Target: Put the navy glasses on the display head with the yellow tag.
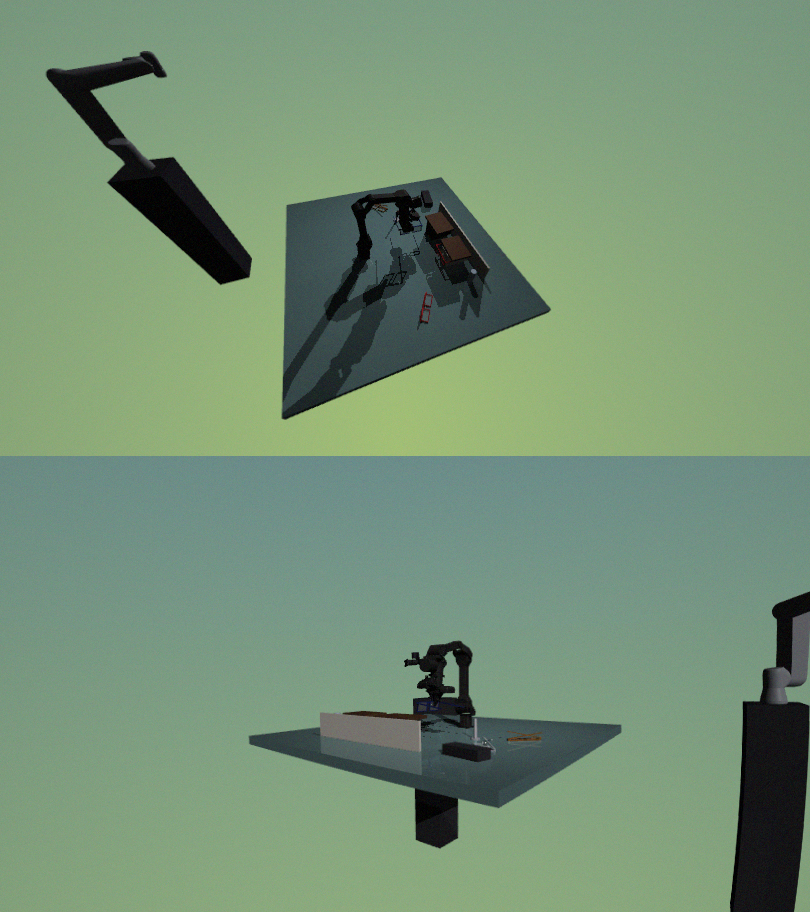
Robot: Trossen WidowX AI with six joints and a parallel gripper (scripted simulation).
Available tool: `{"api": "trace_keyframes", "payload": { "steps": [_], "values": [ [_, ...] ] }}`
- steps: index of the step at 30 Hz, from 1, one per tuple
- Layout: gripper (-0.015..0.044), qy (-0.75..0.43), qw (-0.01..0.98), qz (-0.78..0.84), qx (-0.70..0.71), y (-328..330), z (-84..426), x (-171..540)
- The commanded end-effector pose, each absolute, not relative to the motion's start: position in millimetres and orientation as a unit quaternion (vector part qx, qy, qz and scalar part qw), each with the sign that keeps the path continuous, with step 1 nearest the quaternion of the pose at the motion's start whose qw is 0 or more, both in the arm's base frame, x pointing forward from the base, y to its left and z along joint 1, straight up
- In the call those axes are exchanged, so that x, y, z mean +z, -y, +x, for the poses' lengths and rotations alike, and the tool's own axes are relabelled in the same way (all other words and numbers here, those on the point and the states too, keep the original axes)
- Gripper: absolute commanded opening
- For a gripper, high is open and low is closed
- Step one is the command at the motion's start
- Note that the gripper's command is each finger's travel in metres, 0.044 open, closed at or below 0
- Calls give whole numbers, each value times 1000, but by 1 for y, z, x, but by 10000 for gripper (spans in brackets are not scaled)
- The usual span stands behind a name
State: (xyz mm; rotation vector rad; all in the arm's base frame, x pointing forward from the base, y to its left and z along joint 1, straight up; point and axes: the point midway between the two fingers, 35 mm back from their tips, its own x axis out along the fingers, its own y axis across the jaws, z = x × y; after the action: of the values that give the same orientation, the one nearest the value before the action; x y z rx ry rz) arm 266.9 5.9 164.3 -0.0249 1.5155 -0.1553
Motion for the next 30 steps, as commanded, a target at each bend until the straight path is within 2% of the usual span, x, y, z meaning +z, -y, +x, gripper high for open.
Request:
{"api": "trace_keyframes", "payload": {
  "steps": [1,30],
  "values": [
    [0,-676,729,7,-107,-14,268,167],
    [0,-517,765,202,-327,-91,264,188]
  ]
}}
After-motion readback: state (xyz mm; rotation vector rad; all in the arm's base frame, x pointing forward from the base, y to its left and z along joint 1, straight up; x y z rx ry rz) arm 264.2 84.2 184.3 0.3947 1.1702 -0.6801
